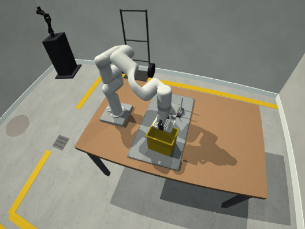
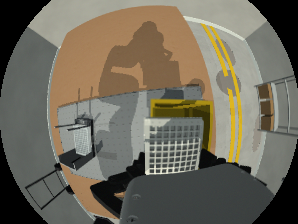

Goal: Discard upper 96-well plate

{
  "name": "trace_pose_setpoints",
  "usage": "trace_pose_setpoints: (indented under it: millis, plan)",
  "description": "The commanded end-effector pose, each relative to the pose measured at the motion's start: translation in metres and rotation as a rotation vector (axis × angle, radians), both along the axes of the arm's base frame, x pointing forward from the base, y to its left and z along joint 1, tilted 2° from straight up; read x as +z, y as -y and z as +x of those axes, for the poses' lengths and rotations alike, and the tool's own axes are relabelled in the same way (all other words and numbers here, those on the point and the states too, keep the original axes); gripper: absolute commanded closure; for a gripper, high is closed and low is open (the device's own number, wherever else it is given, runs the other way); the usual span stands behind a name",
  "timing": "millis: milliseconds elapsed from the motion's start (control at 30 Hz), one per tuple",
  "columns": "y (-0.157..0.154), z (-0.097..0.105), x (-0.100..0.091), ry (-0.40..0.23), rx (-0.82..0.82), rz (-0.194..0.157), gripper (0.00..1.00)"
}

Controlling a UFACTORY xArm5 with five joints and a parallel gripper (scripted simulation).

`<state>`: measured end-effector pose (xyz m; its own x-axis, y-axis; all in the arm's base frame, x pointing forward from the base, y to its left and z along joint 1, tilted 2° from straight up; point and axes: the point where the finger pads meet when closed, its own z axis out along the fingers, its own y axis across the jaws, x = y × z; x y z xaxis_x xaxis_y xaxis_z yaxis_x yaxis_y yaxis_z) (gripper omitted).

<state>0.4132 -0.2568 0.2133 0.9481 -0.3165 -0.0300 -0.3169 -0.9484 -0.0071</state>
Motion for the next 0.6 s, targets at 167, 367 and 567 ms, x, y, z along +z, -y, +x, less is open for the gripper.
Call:
trace_pose_setpoints:
  millis: [167, 367, 567]
  plan:
    - [0.029, -0.004, 0.000, 0.004, 0.000, -0.001, 1.00]
    - [0.033, -0.005, 0.000, 0.004, 0.000, -0.001, 1.00]
    - [0.033, -0.005, 0.000, 0.004, 0.000, -0.001, 1.00]
